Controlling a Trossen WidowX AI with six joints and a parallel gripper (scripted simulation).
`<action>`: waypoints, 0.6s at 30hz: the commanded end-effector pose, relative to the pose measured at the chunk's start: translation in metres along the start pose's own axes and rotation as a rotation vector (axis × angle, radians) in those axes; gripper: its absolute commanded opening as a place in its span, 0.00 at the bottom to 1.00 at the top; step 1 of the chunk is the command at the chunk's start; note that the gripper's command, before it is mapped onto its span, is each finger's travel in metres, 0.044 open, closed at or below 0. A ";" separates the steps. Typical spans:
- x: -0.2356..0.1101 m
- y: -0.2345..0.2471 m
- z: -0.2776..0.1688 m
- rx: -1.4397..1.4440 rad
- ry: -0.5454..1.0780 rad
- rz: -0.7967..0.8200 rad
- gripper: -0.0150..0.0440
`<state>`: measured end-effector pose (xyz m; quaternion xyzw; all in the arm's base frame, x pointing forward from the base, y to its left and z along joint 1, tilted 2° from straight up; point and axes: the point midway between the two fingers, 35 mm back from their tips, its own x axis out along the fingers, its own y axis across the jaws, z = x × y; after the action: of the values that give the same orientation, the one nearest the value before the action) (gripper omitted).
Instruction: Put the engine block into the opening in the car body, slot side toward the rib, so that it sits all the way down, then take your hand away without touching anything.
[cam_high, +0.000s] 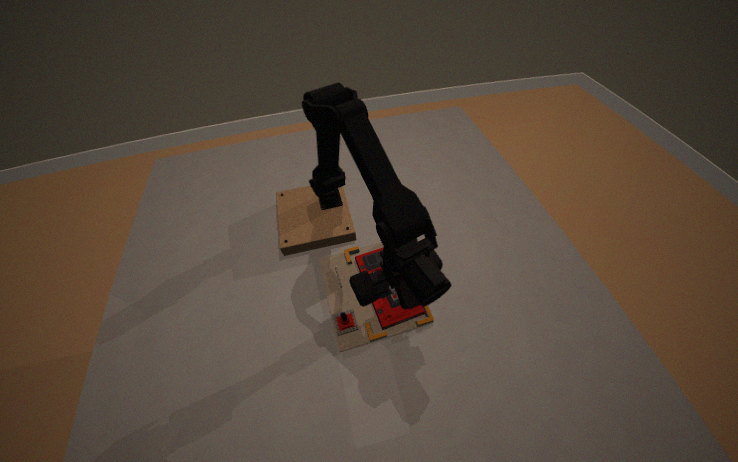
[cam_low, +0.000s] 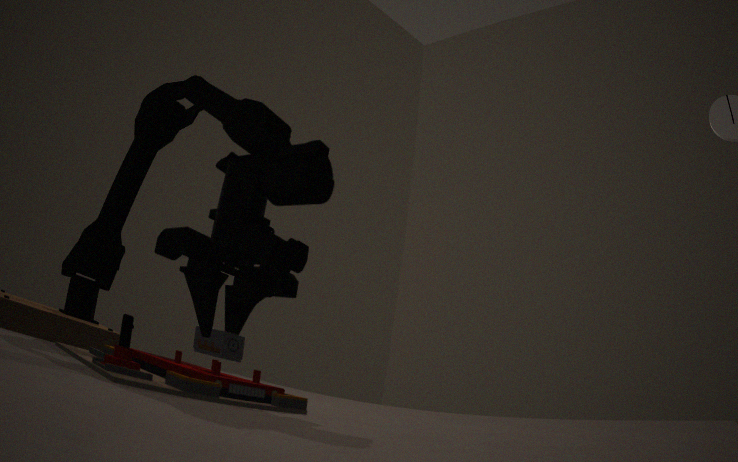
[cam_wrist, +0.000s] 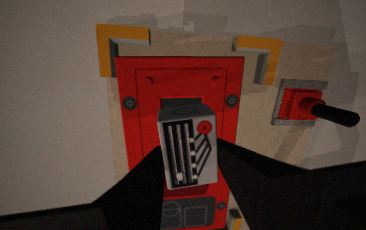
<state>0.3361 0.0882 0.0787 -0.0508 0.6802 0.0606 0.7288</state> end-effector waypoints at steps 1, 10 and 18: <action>-0.001 -0.001 0.001 -0.047 -0.004 -0.005 0.52; -0.001 -0.001 0.001 0.134 -0.004 -0.005 0.52; 0.001 -0.001 0.001 0.182 -0.004 -0.005 0.52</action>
<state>0.3367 0.0881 0.0780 0.0129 0.6827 0.0009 0.7306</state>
